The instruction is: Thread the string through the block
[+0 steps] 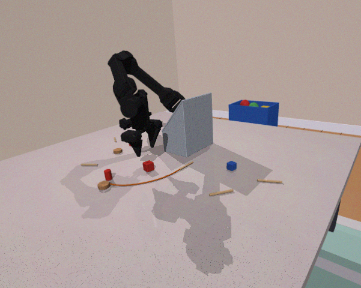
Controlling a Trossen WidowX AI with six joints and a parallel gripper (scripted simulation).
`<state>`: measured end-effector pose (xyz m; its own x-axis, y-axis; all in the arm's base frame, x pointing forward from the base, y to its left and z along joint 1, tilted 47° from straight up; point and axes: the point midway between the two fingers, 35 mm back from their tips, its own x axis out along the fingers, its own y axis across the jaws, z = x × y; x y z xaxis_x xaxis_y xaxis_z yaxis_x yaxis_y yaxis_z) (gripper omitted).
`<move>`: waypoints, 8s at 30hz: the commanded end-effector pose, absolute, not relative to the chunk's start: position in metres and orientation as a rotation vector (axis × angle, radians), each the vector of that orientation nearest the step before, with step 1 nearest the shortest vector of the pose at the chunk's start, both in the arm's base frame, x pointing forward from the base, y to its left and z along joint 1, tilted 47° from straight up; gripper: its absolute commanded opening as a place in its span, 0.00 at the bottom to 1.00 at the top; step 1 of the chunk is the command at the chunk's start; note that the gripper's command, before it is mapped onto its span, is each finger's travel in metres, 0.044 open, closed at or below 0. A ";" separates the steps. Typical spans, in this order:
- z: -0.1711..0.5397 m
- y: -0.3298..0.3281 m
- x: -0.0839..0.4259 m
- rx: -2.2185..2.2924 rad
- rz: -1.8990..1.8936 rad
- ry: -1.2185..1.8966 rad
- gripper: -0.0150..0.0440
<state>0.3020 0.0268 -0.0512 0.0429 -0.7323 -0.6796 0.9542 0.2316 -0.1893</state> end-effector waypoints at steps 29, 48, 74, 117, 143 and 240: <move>-0.050 0.030 0.301 0.731 -1.509 0.461 0.67; -0.070 0.010 0.304 0.731 -1.508 0.462 0.67; -0.091 -0.014 0.303 0.729 -1.509 0.459 0.67; -0.080 -0.001 0.303 0.741 -1.509 0.462 0.25; -0.071 -0.024 0.299 1.045 -1.375 0.768 0.25; -0.041 -0.010 0.292 -1.503 0.485 1.740 1.00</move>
<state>0.2854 -0.0227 -0.0328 -0.0515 -0.4059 -0.9125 -0.2475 0.8904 -0.3821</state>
